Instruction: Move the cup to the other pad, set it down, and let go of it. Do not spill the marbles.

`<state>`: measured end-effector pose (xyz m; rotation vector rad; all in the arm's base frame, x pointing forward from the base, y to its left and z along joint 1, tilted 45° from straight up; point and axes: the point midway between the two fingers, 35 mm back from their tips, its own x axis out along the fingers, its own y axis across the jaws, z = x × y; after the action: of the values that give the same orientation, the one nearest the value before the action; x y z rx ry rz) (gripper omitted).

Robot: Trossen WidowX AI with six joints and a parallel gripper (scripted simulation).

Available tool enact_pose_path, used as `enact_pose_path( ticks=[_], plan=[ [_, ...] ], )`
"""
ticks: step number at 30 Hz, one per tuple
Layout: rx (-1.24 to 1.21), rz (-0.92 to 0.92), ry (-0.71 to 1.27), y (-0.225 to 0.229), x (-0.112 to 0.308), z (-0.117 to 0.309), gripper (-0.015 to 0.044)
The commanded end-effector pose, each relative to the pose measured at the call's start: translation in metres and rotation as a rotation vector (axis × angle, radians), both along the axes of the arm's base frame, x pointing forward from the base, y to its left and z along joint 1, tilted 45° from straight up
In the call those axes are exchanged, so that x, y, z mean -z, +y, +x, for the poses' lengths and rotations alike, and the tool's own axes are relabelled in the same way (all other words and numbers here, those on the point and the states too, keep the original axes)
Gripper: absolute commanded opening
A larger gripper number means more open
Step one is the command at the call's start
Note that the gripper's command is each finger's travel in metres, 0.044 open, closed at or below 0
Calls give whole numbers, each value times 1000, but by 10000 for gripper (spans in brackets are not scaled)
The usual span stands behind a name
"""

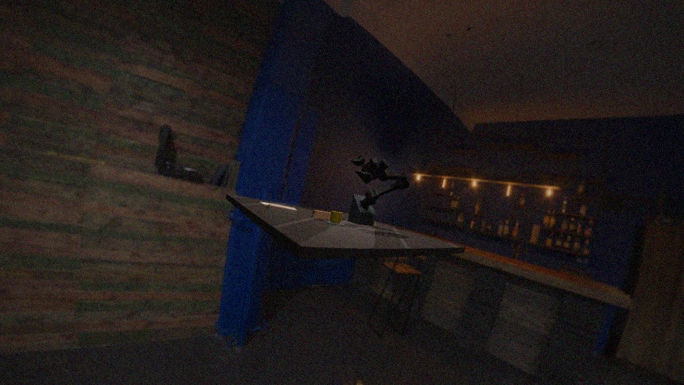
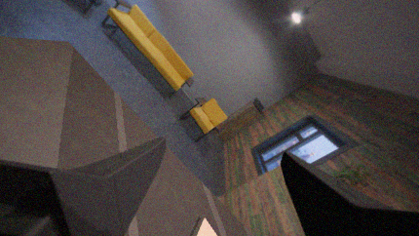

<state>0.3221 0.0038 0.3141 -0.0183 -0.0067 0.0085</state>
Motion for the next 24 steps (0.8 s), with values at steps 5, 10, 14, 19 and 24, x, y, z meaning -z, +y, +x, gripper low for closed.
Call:
enact_pose_path(
  ticks=[5,10,14,19,24],
  plan=[
    [-96,185,316,14,65,25,269],
    [-134,522,789,33,153,28,167],
    [-82,812,1135,48,200,17,167],
    [94,1203,1554,66,240,-6,167],
    [228,1400,1748,75,249,-21,167]
  ],
)
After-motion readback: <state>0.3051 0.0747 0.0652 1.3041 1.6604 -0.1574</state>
